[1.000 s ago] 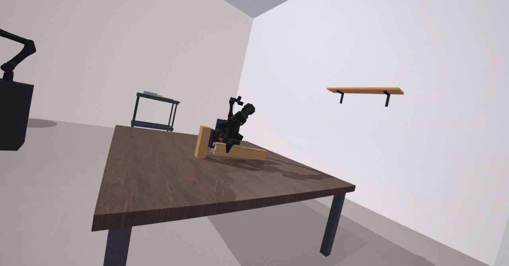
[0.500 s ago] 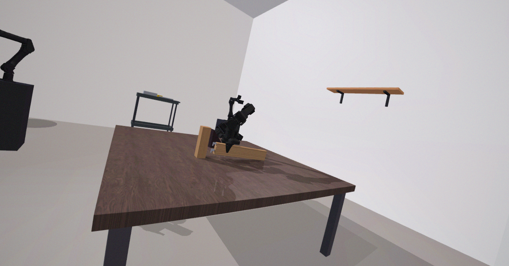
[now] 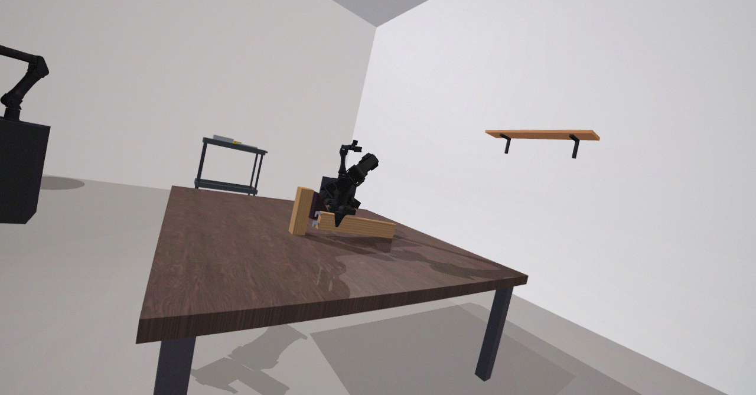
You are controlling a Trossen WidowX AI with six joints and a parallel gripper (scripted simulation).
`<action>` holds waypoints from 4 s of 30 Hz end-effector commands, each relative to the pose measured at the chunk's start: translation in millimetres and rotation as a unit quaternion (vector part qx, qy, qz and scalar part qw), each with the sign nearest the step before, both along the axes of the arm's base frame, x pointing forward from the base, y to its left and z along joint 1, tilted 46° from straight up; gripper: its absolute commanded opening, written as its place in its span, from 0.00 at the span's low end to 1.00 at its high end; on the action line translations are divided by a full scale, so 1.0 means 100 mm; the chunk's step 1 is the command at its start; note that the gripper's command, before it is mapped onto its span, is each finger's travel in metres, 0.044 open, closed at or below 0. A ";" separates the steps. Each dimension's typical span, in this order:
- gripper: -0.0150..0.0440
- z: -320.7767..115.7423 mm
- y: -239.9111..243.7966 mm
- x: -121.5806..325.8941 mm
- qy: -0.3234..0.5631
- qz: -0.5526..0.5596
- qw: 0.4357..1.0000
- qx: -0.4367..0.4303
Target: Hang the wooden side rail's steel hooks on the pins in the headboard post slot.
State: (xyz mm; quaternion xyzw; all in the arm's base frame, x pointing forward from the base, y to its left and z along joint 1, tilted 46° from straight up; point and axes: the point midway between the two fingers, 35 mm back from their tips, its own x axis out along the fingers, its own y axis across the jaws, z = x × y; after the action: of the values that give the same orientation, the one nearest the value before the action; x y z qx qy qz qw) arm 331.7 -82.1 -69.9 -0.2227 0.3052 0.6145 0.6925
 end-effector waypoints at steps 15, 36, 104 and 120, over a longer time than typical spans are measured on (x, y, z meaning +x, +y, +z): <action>0.25 0.00 -0.05 0.01 -0.004 -0.001 1.000 -0.002; 0.25 0.00 -0.07 0.02 -0.004 -0.001 1.000 -0.002; 0.25 -0.05 -0.12 0.01 -0.004 -0.001 1.000 -0.003; 0.25 -0.07 -0.11 -0.01 -0.004 -0.001 1.000 -0.003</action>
State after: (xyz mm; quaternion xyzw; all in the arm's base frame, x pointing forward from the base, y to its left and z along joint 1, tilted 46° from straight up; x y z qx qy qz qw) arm 331.4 -90.4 -76.8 -0.2245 0.3053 0.6149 0.6916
